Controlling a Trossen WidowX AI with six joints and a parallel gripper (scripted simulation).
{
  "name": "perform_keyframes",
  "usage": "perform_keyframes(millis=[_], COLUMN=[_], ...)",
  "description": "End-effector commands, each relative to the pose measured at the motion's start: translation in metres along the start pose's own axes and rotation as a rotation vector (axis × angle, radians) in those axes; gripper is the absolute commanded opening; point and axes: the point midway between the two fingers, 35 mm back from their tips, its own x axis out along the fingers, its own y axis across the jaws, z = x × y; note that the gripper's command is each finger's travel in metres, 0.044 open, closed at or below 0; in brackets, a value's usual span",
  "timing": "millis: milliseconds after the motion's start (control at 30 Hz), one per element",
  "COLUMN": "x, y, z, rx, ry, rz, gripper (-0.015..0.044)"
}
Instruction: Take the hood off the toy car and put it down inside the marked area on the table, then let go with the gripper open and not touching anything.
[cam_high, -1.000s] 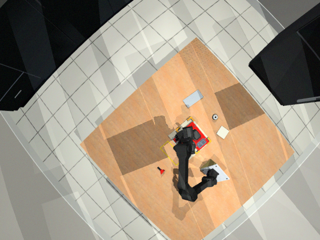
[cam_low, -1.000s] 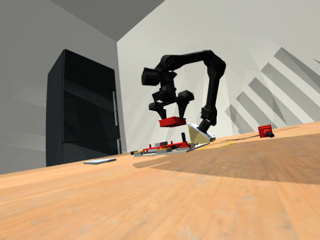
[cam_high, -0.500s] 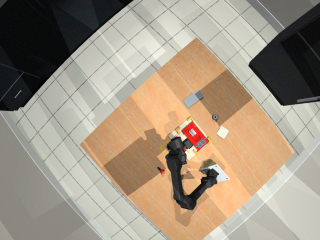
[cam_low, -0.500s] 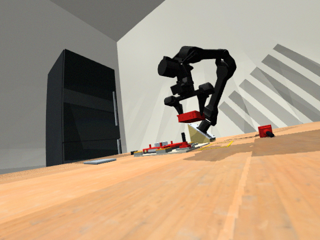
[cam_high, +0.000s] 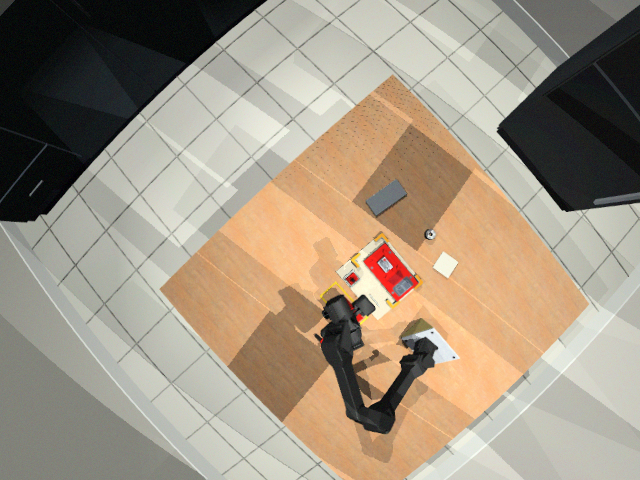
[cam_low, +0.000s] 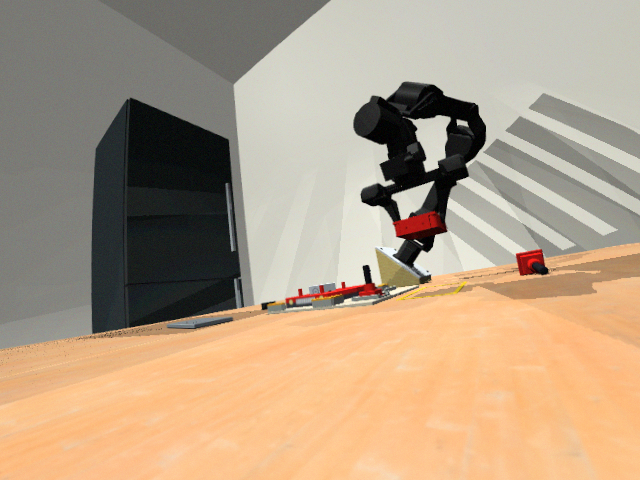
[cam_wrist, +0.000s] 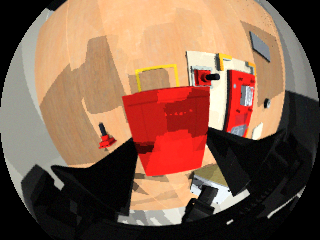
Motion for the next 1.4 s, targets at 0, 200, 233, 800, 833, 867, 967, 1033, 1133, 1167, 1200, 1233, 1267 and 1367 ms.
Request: perform_keyframes(millis=[0,200,233,800,833,867,967,1033,1133,1167,1200,1233,1267,1367], x=[0.002,0.006,0.007,0.019,0.020,0.021,0.023,0.025,0.027,0.028,0.029,0.029,0.030,0.032], y=[0.001,0.001,0.001,0.001,0.001,0.001,0.001,0.001,0.001,0.001,0.001,0.001,0.001,0.001], z=[-0.003,-0.002,-0.002,-0.001,-0.001,-0.001,-0.001,-0.001,-0.001,-0.001,-0.001,-0.001,-0.001,0.000], rx=[0.014,0.014,0.014,0.014,0.014,0.014,0.014,0.014,0.014,0.014,0.014,0.014,0.014,0.014], ry=[0.004,0.004,0.004,0.004,0.004,0.004,0.004,0.003,0.003,0.003,0.003,0.003,0.003,0.003], rz=[0.005,0.005,0.004,0.003,0.003,0.003,0.003,0.003,0.003,0.003,0.003,0.003,0.003,0.003], gripper=[0.0000,0.0000,0.0000,0.0000,0.0000,0.0000,0.0000,0.0000,0.0000,0.0000,0.0000,0.0000,0.0000,0.0000])
